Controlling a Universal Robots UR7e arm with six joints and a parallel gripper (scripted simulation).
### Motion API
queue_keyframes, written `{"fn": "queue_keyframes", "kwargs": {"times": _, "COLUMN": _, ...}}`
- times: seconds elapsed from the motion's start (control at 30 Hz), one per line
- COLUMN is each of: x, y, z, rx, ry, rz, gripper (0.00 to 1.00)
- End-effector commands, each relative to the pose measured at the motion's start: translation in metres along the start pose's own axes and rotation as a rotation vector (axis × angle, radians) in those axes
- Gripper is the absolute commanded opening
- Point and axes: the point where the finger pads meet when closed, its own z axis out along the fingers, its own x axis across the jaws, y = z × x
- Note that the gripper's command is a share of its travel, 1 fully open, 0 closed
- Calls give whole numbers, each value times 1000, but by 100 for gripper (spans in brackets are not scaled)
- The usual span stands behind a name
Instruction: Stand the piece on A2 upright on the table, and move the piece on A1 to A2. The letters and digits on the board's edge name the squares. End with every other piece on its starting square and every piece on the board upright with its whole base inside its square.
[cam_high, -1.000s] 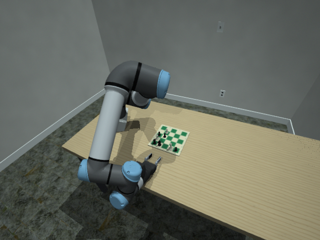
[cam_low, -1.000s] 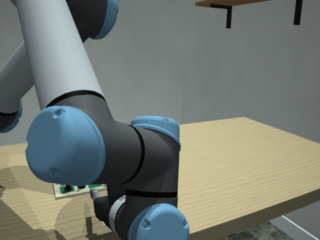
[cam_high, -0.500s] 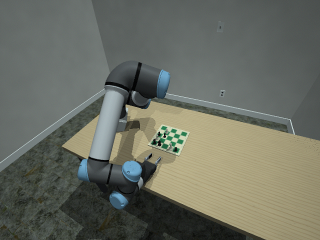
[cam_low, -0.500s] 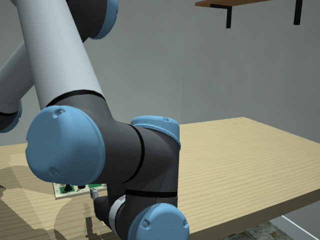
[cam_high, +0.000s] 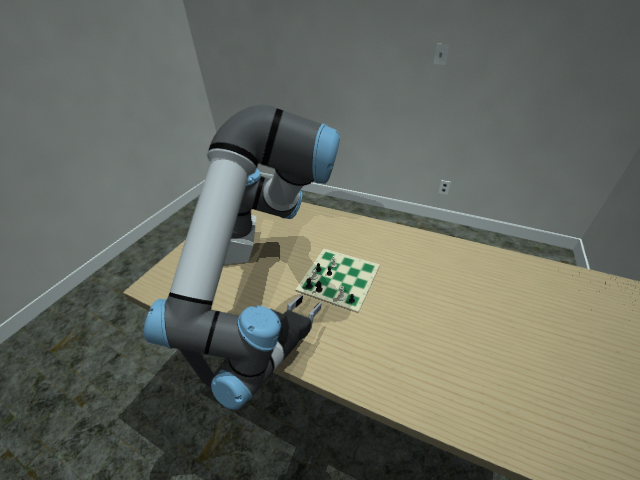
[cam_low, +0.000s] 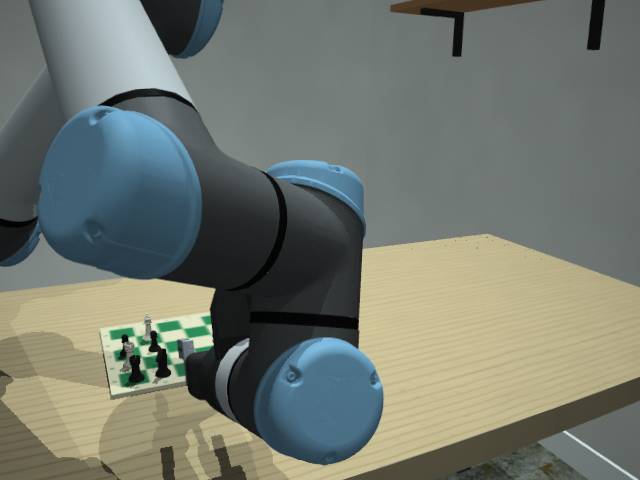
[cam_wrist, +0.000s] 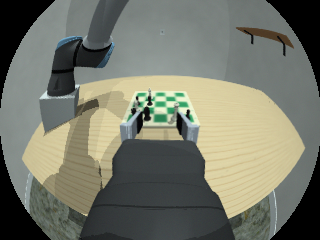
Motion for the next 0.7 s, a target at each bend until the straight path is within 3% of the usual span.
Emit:
{"fn": "queue_keyframes", "kwargs": {"times": 0.0, "x": -1, "y": -31, "z": -14, "rx": -2, "ry": 0, "rz": -1, "gripper": 100}}
{"fn": "queue_keyframes", "kwargs": {"times": 0.67, "x": 0, "y": -35, "z": -12, "rx": -25, "ry": -15, "rz": -20, "gripper": 100}}
